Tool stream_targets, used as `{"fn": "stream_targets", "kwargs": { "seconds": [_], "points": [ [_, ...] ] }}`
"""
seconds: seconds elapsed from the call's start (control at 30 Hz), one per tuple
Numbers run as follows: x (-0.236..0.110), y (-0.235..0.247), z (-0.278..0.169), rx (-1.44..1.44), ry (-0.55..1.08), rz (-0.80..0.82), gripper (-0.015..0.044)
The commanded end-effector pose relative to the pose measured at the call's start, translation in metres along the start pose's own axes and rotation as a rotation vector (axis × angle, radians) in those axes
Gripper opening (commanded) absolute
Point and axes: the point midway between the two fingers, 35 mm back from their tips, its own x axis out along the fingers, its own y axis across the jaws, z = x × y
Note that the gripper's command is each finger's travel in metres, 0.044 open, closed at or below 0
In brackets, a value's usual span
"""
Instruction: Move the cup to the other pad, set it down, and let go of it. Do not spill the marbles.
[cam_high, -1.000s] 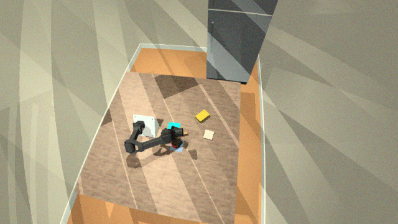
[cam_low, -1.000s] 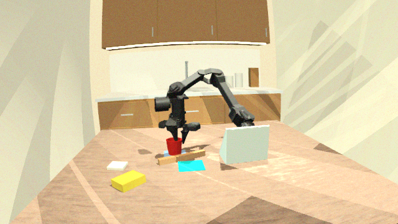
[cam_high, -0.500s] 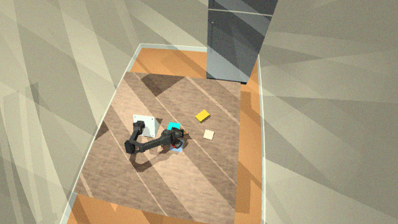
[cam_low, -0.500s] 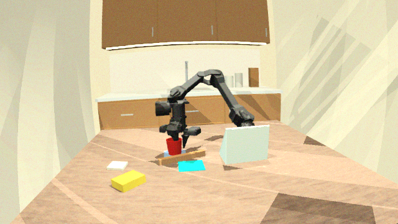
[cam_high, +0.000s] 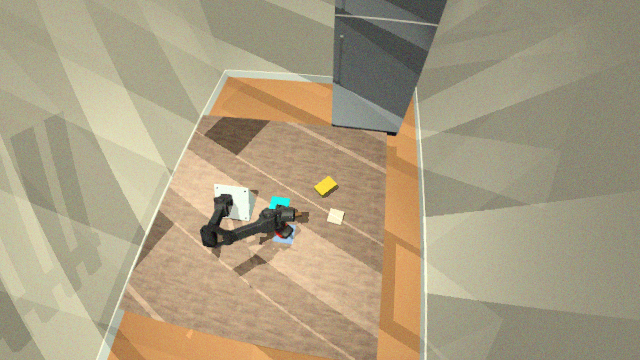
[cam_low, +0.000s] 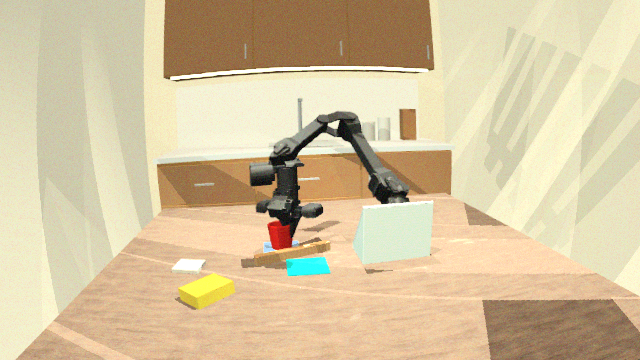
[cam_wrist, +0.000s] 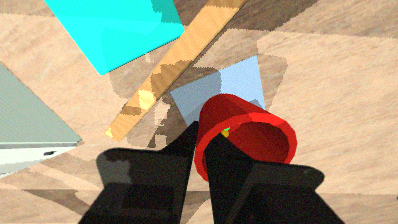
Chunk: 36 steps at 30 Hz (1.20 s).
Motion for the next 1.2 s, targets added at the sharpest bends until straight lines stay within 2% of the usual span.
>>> {"fn": "stream_targets", "kwargs": {
  "seconds": [0.0,0.53,1.17],
  "points": [
    [-0.002,0.000,0.000,0.001,0.000,0.000,0.0000],
    [-0.051,0.003,0.000,-0.007,0.002,-0.002,0.0000],
    [-0.049,0.004,-0.001,-0.015,0.009,-0.002,0.0000]
  ]
}}
